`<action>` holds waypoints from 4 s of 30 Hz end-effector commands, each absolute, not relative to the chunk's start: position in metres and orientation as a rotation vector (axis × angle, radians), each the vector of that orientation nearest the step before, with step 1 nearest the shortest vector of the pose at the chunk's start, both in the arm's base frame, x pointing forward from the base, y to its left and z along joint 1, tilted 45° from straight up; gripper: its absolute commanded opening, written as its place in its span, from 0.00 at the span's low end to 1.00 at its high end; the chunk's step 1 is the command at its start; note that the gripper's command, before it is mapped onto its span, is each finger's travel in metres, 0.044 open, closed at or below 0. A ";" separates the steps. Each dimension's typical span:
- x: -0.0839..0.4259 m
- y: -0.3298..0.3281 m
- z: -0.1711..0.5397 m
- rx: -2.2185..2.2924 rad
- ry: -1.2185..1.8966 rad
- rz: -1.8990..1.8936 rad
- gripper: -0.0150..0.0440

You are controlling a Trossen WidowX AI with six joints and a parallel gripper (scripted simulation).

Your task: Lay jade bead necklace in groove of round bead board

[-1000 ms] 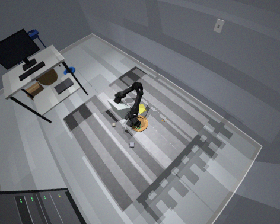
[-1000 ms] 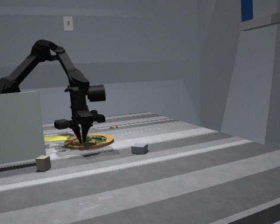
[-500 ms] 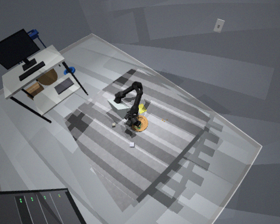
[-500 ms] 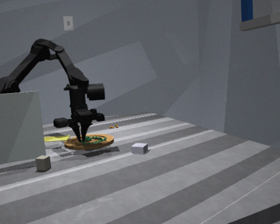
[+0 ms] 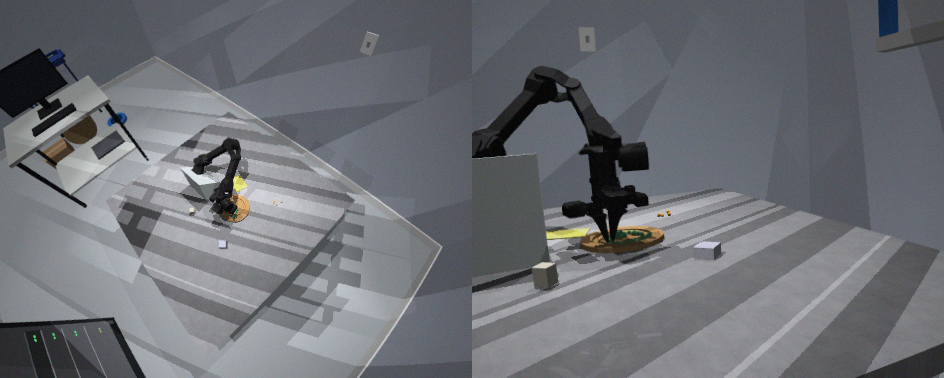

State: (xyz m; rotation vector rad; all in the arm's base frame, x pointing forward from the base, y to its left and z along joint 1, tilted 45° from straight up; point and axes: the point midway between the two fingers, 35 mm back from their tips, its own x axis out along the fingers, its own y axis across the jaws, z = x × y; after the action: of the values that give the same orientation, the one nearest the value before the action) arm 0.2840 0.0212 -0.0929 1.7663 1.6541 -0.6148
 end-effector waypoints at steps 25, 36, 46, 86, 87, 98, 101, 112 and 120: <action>0.282 0.018 -0.089 1.771 1.660 -0.621 1.00; 0.283 0.018 -0.089 1.760 1.661 -0.606 0.96; 0.329 0.004 -0.077 1.076 1.560 0.167 0.51; 0.379 -0.009 -0.056 0.175 1.155 0.913 0.46; 0.379 -0.009 -0.056 0.175 1.155 0.913 0.46; 0.381 -0.003 -0.063 0.166 1.151 0.909 0.46; 0.382 -0.001 -0.065 0.167 1.151 0.909 0.46; 0.382 0.011 -0.077 0.173 1.153 0.912 0.46; 0.383 0.019 -0.084 0.176 1.155 0.914 0.46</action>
State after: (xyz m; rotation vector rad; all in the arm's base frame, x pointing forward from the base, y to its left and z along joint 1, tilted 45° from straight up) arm 0.3854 0.0142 -0.0800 0.1595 1.1481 0.9116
